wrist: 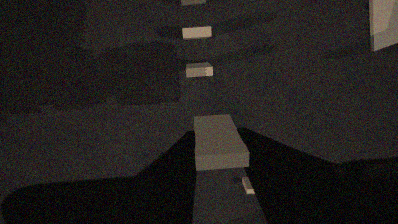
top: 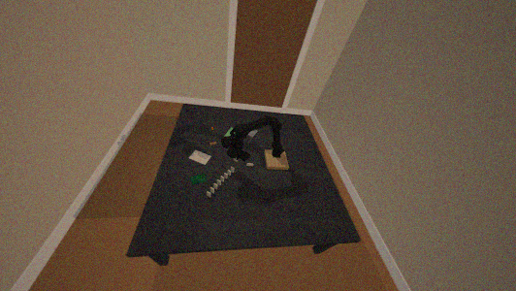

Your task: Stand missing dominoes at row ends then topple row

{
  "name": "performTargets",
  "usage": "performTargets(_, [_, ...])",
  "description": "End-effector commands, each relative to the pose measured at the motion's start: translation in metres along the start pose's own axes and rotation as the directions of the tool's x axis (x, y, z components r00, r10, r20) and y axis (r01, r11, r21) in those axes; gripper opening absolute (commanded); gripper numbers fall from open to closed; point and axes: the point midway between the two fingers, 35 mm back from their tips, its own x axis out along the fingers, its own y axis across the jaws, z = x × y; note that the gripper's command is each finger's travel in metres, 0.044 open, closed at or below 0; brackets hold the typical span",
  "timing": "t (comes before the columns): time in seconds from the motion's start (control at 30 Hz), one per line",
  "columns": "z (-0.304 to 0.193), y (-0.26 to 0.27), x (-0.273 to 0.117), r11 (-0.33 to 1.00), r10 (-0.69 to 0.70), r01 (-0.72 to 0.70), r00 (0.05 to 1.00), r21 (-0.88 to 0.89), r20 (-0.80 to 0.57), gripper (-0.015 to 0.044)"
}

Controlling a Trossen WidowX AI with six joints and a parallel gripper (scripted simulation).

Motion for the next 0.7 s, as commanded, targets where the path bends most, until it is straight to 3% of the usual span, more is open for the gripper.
performTargets(0.0, [0.0, 0.001, 0.02, 1.0, 0.009, -0.01, 1.0, -0.004, -0.008, 0.0107])
performTargets(0.67, [-0.008, 0.005, 0.099, 1.0, 0.01, -0.01, 1.0, -0.004, -0.009, 0.0107])
